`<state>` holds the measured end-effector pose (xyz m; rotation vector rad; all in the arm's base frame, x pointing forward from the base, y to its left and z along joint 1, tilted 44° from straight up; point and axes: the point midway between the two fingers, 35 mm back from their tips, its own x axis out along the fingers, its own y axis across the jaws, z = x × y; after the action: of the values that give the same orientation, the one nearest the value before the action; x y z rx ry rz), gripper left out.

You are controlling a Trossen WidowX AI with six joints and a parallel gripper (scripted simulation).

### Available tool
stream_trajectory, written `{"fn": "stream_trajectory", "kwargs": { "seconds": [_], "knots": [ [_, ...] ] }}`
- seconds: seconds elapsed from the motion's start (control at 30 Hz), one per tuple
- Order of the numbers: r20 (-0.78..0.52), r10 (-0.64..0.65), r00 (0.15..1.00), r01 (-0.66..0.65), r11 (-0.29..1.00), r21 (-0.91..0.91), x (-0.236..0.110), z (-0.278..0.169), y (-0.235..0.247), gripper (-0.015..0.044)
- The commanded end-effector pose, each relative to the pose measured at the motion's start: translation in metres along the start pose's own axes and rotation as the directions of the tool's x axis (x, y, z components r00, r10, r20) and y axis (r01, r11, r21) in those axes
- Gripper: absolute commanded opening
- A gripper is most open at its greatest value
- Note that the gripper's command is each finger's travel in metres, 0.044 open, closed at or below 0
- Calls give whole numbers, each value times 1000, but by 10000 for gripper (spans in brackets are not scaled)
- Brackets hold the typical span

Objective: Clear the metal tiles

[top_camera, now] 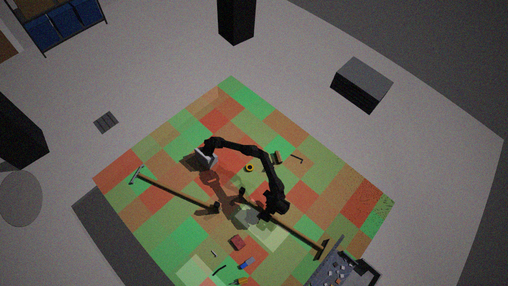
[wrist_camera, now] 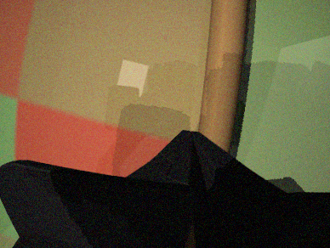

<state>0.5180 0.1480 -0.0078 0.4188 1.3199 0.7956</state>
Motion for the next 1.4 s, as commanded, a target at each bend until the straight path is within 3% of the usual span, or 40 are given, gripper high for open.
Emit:
{"fn": "stream_trajectory", "kwargs": {
  "seconds": [0.0,1.37],
  "knots": [
    [1,3,1000,-3,1000,-7,-16,3,1,0],
    [2,0,1000,0,1000,-1,-24,4,0,0]
  ]
}}
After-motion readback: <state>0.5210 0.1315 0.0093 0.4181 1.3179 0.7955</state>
